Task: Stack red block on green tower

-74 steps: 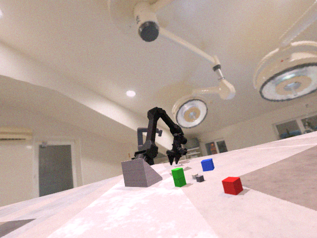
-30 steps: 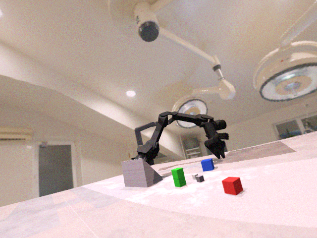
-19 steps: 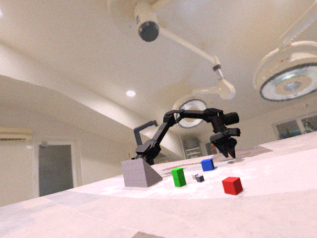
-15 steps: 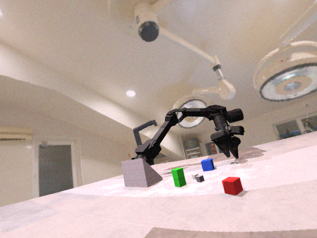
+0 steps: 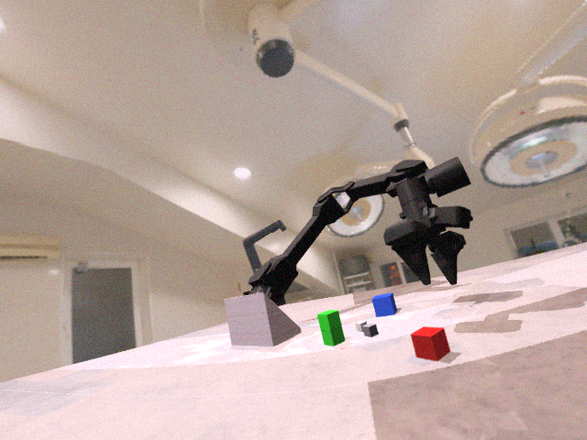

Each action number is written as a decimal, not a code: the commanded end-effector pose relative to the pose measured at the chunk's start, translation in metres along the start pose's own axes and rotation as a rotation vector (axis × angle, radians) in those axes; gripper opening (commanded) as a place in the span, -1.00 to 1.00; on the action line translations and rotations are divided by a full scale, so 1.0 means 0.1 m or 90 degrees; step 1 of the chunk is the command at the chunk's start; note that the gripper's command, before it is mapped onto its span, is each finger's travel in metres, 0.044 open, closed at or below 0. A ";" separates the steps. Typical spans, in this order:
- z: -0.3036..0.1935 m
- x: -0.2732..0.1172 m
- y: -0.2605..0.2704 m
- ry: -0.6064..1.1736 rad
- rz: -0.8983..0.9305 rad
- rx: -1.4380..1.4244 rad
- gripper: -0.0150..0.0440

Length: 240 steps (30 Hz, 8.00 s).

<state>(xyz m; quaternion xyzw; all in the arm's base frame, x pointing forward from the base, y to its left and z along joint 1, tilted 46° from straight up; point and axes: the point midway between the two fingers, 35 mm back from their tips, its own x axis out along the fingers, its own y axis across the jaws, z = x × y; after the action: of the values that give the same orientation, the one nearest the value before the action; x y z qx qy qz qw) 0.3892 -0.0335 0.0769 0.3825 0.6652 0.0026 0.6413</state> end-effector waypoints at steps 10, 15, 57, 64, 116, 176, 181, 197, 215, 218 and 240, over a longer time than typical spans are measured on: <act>0.39 0.03 -1.07 0.050 0.079 0.048 1.00; 0.45 0.06 -1.52 0.062 0.127 0.062 1.00; 0.38 0.78 -1.44 0.063 0.136 0.063 1.00; 0.38 0.81 -1.43 0.063 0.136 0.063 1.00; 0.47 -0.05 -1.63 0.063 0.134 0.064 -0.49; -1.05 -0.50 -1.76 0.067 0.133 0.067 -0.49; -1.17 -0.48 -1.75 0.068 0.133 0.067 -0.49; -1.21 -0.09 -1.68 0.068 0.134 0.067 -0.49; -1.25 0.16 -1.62 0.068 0.135 0.067 -0.49; -1.25 0.16 -1.62 0.068 0.135 0.067 -0.49; -1.25 0.18 -1.62 0.068 0.135 0.067 -0.49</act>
<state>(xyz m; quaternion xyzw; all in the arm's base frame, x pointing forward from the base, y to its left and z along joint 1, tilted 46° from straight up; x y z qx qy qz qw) 0.2025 -0.0789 0.0044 0.4800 0.6540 0.0560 0.5820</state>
